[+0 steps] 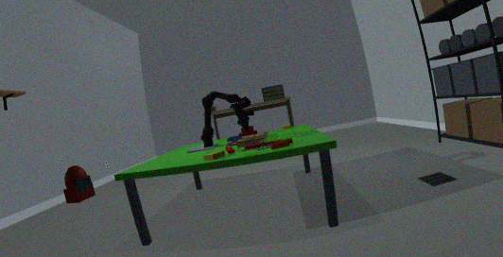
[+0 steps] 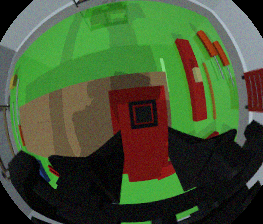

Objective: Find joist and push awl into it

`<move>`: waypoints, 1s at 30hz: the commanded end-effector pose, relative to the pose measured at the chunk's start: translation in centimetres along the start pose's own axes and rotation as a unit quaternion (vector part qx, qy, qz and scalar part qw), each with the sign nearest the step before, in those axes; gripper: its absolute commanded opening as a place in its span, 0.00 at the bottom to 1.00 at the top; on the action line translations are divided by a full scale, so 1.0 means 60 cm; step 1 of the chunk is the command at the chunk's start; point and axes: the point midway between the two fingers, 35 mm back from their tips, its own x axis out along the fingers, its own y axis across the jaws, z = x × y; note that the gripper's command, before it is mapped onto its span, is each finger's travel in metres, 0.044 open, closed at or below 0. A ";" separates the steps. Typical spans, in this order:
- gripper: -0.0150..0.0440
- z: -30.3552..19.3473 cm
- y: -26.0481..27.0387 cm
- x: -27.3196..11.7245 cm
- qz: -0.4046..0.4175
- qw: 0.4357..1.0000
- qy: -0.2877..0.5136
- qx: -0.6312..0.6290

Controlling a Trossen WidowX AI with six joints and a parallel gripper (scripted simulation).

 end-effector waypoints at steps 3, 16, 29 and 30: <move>0.25 0.016 -0.004 -0.048 -0.001 1.000 -0.003 0.000; 0.25 0.029 -0.002 -0.116 0.000 1.000 -0.002 -0.003; 0.25 0.069 0.120 -0.098 0.033 0.995 -0.005 -0.093; 0.25 0.071 0.131 -0.096 0.036 0.994 -0.005 -0.101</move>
